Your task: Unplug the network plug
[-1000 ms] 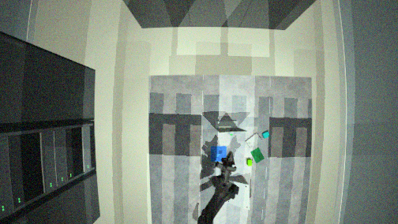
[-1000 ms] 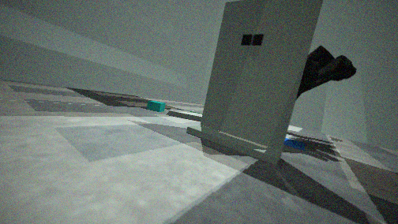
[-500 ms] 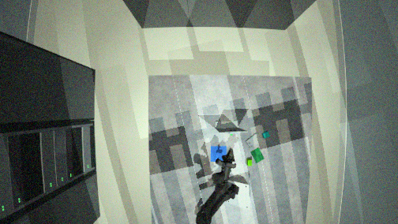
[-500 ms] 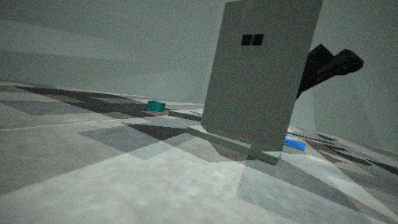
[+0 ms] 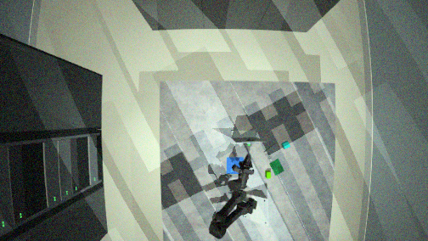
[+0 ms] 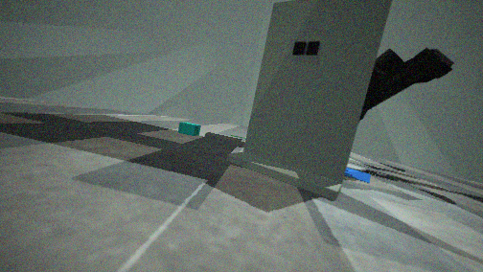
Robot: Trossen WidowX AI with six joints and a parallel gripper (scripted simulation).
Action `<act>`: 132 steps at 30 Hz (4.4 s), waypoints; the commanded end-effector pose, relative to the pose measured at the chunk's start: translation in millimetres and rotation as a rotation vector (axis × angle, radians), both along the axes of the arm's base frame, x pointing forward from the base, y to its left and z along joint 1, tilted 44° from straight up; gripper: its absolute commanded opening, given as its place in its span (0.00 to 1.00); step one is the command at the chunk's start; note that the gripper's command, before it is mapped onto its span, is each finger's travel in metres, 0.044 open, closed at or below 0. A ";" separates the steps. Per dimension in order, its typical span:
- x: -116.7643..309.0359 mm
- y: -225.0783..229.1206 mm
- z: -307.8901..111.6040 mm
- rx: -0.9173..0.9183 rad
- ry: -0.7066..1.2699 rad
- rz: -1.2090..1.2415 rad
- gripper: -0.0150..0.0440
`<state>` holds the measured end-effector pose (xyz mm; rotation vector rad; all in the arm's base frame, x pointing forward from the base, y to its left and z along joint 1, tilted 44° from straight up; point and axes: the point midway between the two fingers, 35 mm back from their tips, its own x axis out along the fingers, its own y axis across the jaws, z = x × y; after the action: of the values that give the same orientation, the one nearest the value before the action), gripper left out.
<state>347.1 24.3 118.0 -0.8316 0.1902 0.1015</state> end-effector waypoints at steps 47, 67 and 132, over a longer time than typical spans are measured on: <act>60.8 12.6 0.5 0.000 -0.009 -0.003 0.45; 60.8 12.6 0.5 0.000 -0.009 -0.003 0.25; 23.2 3.3 -0.3 -0.001 -0.007 -0.003 0.25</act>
<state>372.4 27.8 117.6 -0.8331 0.1869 0.0937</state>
